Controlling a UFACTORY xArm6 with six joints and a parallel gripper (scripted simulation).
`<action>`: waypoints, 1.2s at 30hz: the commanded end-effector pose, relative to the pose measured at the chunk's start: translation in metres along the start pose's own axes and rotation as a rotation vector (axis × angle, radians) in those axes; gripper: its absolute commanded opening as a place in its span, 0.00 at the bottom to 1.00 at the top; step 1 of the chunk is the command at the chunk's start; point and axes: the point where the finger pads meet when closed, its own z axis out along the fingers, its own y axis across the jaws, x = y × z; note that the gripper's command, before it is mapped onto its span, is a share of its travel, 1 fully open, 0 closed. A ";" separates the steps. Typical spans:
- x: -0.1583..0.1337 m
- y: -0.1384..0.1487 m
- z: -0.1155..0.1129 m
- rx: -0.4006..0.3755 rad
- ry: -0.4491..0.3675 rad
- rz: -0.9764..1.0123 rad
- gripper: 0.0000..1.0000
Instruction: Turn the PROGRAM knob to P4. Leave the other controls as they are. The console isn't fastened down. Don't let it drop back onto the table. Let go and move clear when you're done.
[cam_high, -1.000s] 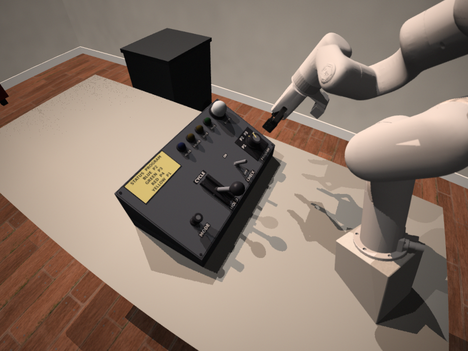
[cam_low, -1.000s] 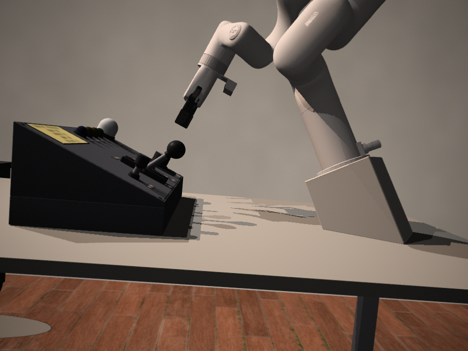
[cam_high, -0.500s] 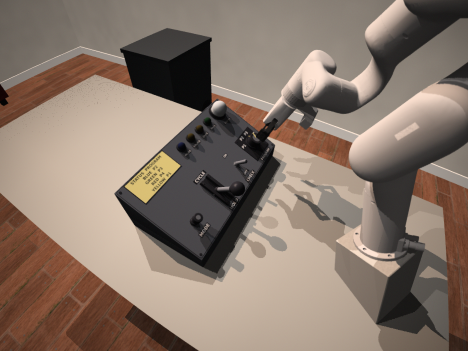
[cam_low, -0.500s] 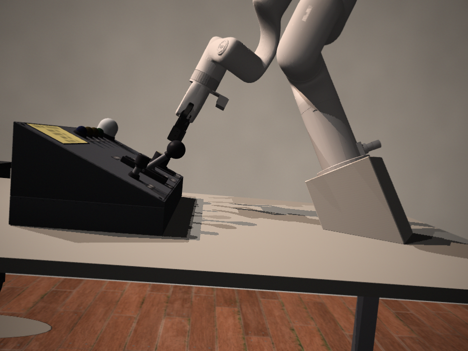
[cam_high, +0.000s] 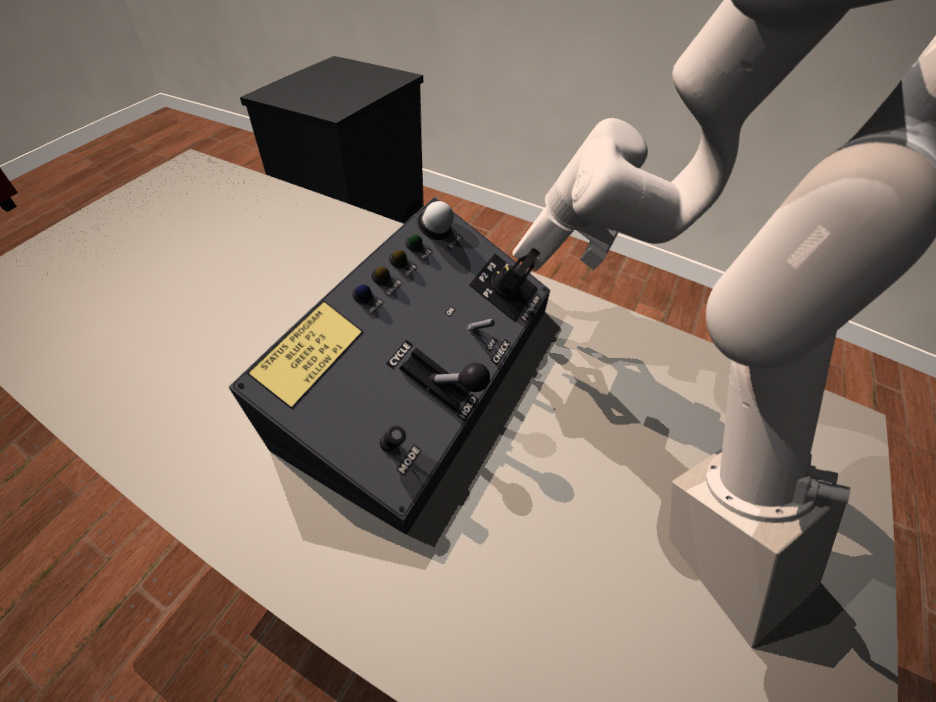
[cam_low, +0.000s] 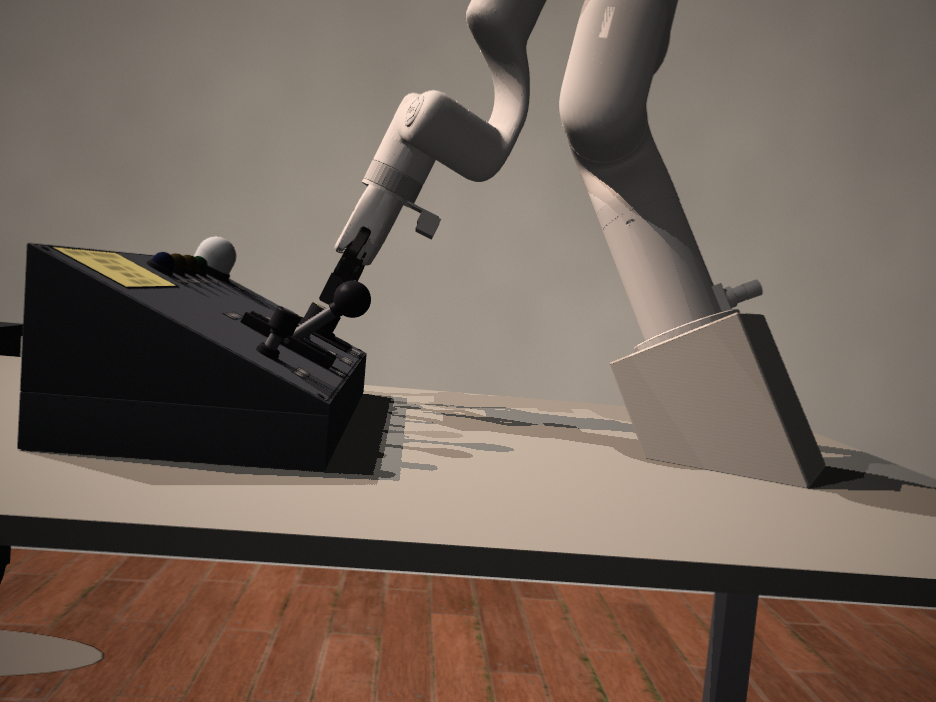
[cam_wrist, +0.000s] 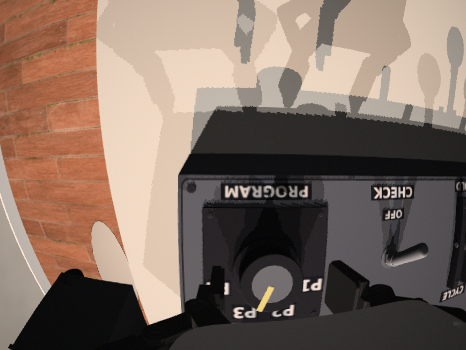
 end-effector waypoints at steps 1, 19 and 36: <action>-0.003 -0.001 0.009 -0.017 -0.037 -0.001 0.76; -0.003 -0.001 0.024 -0.017 -0.037 -0.001 0.76; -0.004 -0.001 0.028 -0.017 -0.037 -0.001 0.76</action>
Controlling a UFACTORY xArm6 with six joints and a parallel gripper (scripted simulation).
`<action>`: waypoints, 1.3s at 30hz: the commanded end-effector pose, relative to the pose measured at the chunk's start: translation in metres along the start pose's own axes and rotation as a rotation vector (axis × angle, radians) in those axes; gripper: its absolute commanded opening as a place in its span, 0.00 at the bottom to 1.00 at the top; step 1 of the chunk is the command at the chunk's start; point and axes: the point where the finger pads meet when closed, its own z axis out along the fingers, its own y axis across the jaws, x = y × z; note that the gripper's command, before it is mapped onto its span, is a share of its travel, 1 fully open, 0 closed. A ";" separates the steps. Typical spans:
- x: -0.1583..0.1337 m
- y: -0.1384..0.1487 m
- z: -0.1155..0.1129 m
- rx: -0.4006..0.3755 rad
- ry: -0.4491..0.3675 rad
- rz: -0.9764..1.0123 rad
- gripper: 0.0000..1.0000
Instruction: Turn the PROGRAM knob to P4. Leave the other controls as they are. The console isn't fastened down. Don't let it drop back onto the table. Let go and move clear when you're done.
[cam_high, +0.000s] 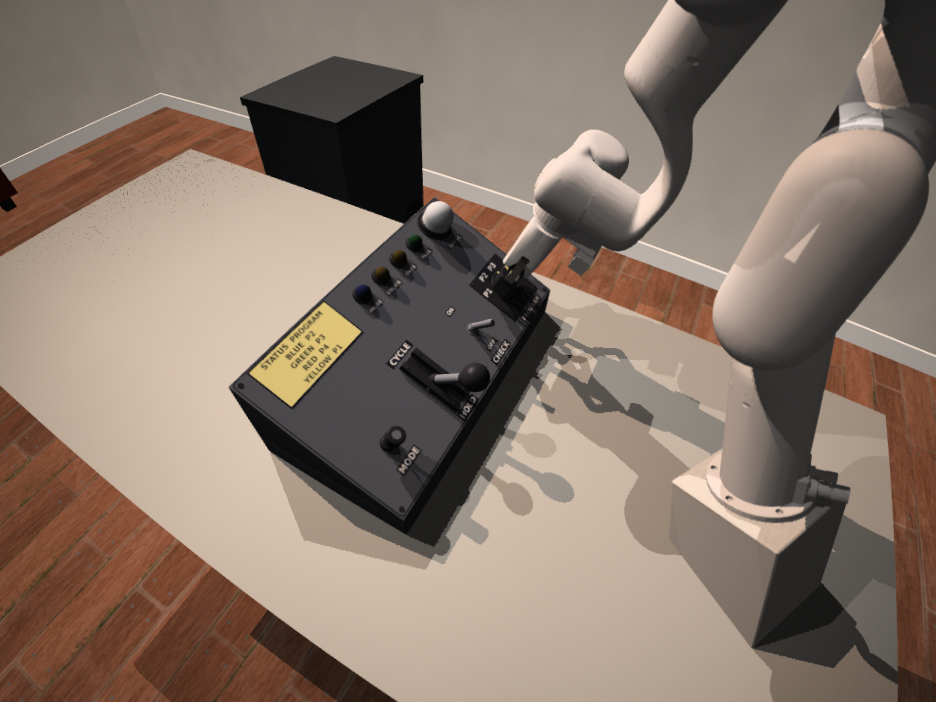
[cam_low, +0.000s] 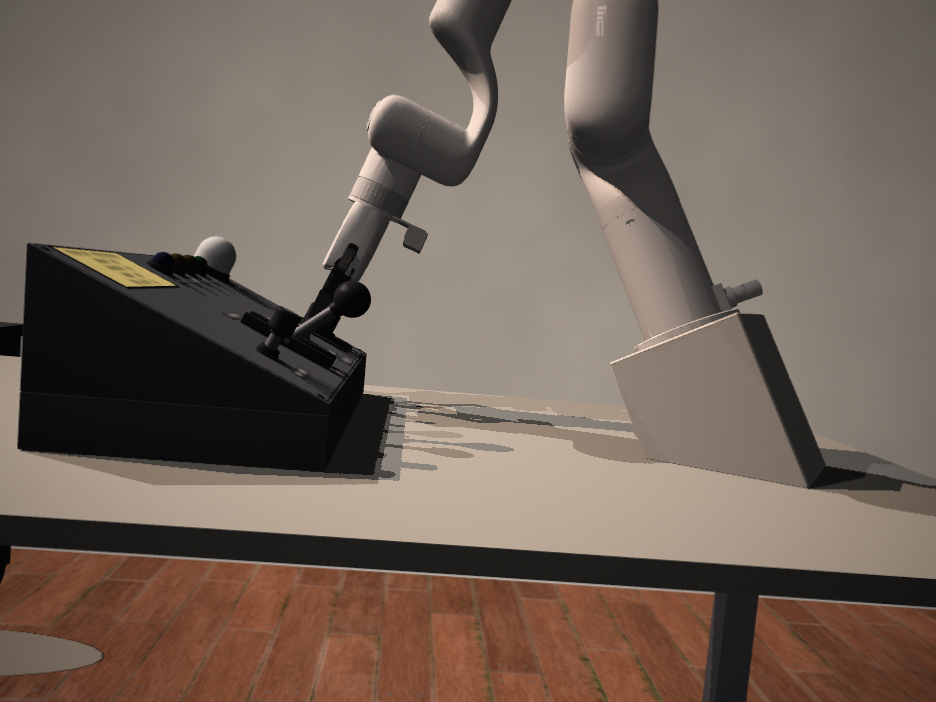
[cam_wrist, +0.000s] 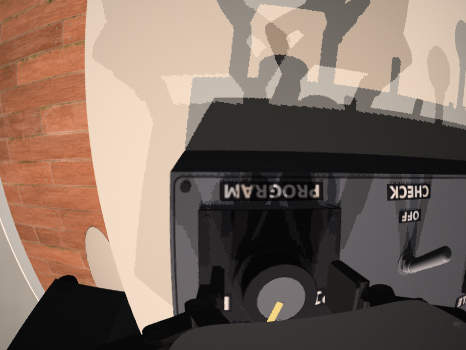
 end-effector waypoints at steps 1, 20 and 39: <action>-0.001 -0.001 0.000 -0.002 -0.064 -0.002 0.76; -0.002 -0.001 0.004 -0.002 -0.064 -0.002 0.76; -0.003 -0.001 0.005 -0.002 -0.064 -0.002 0.76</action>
